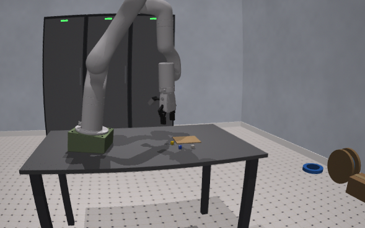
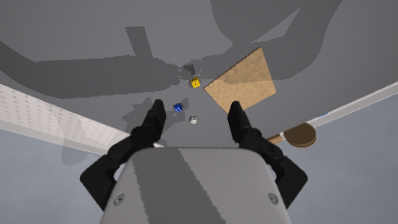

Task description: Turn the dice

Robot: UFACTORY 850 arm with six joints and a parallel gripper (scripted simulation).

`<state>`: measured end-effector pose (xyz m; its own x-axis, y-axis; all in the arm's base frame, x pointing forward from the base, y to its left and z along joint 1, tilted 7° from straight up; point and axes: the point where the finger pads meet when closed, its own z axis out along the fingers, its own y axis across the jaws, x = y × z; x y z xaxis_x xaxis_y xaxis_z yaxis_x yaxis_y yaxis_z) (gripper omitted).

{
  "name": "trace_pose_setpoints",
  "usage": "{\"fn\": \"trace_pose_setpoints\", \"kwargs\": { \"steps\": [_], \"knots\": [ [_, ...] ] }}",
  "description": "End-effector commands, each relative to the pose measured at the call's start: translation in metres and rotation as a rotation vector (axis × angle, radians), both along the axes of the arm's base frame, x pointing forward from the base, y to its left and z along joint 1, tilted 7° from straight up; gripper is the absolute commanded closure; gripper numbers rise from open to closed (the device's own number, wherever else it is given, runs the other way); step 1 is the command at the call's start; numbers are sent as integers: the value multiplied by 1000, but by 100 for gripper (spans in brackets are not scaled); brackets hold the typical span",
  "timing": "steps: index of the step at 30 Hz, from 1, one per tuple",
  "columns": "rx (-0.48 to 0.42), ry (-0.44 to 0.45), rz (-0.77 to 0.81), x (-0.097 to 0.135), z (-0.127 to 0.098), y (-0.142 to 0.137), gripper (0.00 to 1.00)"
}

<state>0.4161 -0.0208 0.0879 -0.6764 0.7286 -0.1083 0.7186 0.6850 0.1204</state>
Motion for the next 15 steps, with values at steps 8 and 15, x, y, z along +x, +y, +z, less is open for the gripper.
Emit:
{"fn": "trace_pose_setpoints", "kwargs": {
  "steps": [8,15],
  "knots": [
    [-37,46,-6,-1,17,1,0],
    [-37,46,-6,-2,26,1,0]
  ]
}}
